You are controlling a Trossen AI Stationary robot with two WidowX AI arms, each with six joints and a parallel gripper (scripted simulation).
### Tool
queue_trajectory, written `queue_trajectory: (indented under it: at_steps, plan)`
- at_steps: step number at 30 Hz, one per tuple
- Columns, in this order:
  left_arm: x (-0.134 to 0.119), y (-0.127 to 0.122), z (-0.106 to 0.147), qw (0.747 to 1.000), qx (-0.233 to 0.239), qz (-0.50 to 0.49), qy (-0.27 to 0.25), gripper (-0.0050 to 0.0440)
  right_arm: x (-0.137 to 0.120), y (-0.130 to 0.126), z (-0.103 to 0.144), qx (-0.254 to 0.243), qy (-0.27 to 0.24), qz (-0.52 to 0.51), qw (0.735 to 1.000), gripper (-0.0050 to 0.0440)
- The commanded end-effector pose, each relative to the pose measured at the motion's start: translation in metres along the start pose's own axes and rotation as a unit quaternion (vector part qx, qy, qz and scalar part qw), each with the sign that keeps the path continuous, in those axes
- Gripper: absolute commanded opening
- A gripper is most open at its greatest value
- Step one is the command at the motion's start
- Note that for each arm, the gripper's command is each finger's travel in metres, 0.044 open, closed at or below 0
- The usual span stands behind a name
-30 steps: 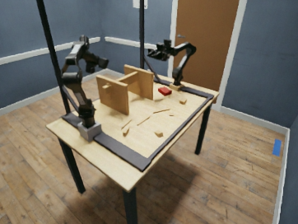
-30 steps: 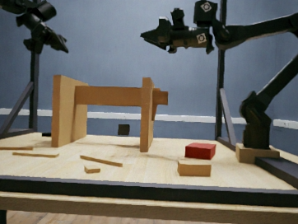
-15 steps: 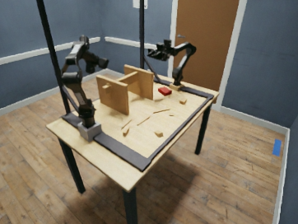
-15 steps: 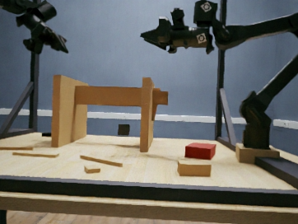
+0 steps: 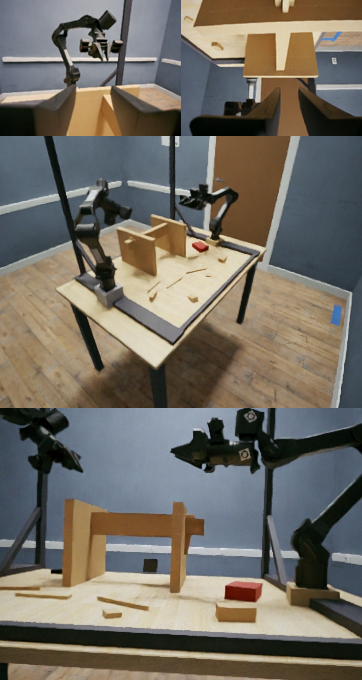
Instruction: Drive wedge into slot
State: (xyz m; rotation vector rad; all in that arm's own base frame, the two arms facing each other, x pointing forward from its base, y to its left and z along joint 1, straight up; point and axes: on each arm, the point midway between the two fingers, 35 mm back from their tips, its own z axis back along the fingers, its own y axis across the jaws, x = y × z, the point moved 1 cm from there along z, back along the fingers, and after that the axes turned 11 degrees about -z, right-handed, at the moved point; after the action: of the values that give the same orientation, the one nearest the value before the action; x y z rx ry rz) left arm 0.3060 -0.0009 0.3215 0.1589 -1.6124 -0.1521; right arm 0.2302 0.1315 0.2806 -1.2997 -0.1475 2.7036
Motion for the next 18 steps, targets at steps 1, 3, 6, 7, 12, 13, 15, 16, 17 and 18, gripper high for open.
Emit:
queue_trajectory:
  at_steps: [1,3,6,7,12,13,15,16,17,18]
  plan:
    - [0.0055,0.0014,0.0016,1.0,0.001,-0.001,-0.008,0.0177,-0.0028,-0.0011,0.0022,-0.003,0.002,-0.004,1.0,0.0089]
    - [0.0055,0.0014,0.0016,1.0,0.001,-0.001,-0.008,0.0177,-0.0028,-0.0011,0.0022,-0.003,0.002,-0.004,1.0,0.0]
    - [0.0055,0.0014,0.0016,1.0,0.001,-0.001,-0.008,0.0177,-0.0028,-0.0011,0.0022,-0.003,0.002,-0.004,1.0,0.0]
    - [0.0055,0.0014,0.0016,1.0,0.001,-0.001,-0.008,0.0177,-0.0028,-0.0009,0.0025,-0.004,0.003,-0.004,1.0,0.0]
    - [0.0055,0.0014,0.0016,1.0,0.001,-0.001,-0.008,0.0177,-0.0028,-0.0011,0.0022,-0.003,0.002,-0.004,1.0,0.0]
    - [0.0055,0.0014,0.0016,1.0,0.001,-0.001,-0.008,0.0177,-0.0028,-0.0011,0.0022,-0.003,0.002,-0.004,1.0,0.0]
    - [0.0055,0.0014,0.0016,1.0,0.001,-0.001,-0.008,0.0177,-0.0028,-0.0011,0.0022,-0.003,0.002,-0.004,1.0,0.0]
    - [0.0055,0.0014,0.0016,1.0,0.001,-0.001,-0.008,0.0177,-0.0028,-0.0011,0.0022,-0.003,0.002,-0.004,1.0,0.0]
    - [0.0055,0.0014,0.0016,1.0,0.001,-0.001,-0.008,0.0177,-0.0028,-0.0011,0.0022,-0.003,0.002,-0.004,1.0,-0.0001]
    - [0.0055,0.0014,0.0016,1.0,0.001,-0.001,-0.008,0.0177,-0.0028,-0.0011,0.0022,-0.003,0.002,-0.004,1.0,-0.0001]
